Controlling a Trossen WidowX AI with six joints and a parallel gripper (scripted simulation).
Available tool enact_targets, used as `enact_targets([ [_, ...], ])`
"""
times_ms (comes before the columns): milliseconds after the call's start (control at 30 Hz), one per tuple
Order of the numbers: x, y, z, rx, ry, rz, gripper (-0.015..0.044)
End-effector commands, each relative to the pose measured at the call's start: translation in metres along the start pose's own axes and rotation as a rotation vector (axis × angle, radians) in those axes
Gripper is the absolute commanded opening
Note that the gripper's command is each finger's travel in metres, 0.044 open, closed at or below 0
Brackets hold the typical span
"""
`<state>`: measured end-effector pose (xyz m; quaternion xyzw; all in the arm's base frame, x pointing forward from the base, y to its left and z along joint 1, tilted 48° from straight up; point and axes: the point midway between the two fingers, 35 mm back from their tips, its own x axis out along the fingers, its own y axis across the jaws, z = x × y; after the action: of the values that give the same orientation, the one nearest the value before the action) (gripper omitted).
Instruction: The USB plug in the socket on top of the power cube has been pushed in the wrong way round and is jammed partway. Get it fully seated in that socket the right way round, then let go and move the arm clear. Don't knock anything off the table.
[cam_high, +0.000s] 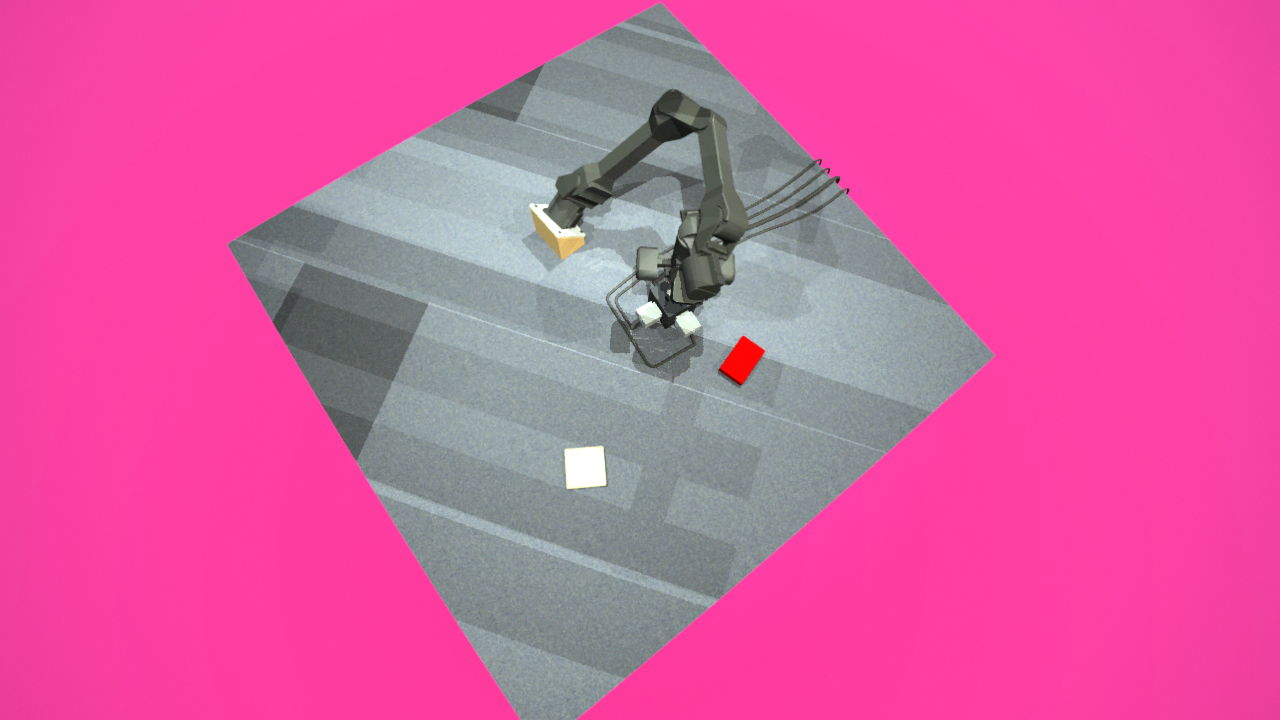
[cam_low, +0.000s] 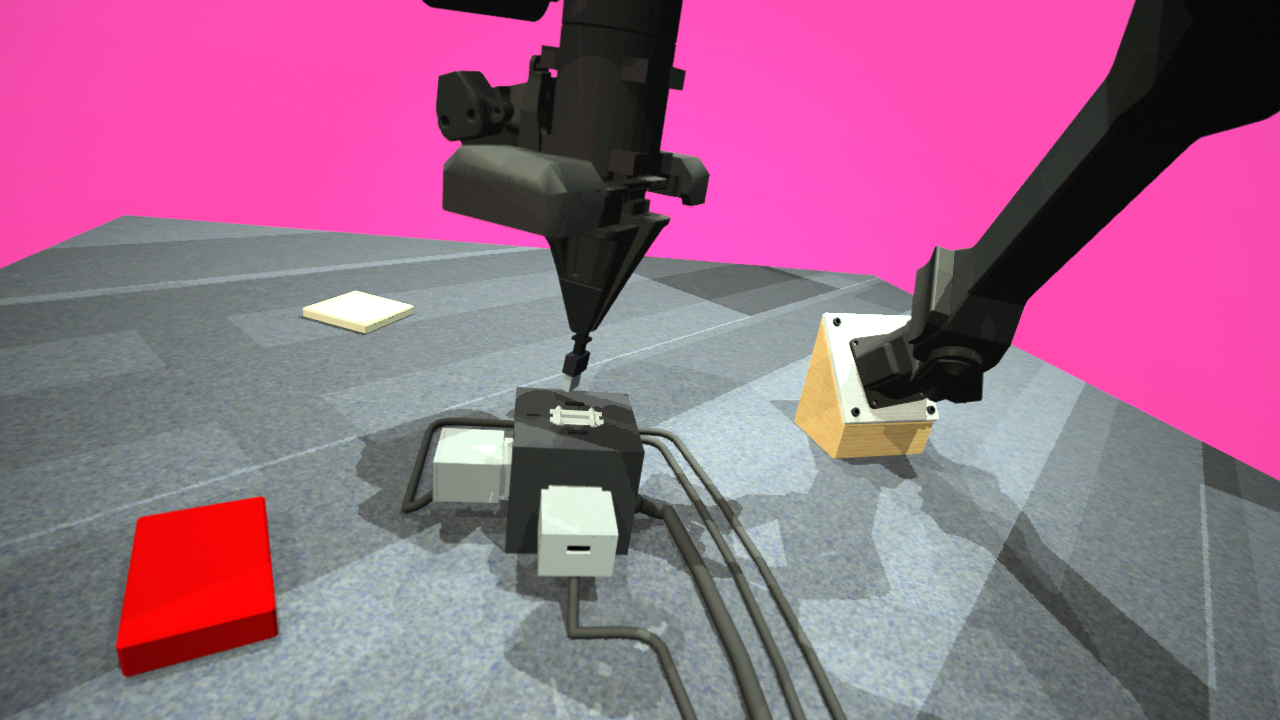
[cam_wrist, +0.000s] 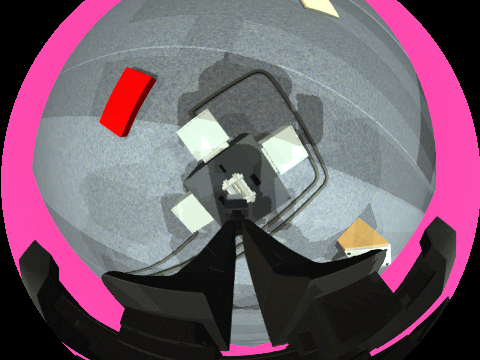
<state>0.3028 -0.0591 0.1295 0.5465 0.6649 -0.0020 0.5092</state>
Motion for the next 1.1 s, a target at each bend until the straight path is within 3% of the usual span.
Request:
enact_targets([
  [0,0.0003,-0.0001,0.0001,-0.124,0.0,0.0,0.0],
  [1067,0.0003,-0.0001,0.0001,-0.962,0.0,0.0,0.0],
])
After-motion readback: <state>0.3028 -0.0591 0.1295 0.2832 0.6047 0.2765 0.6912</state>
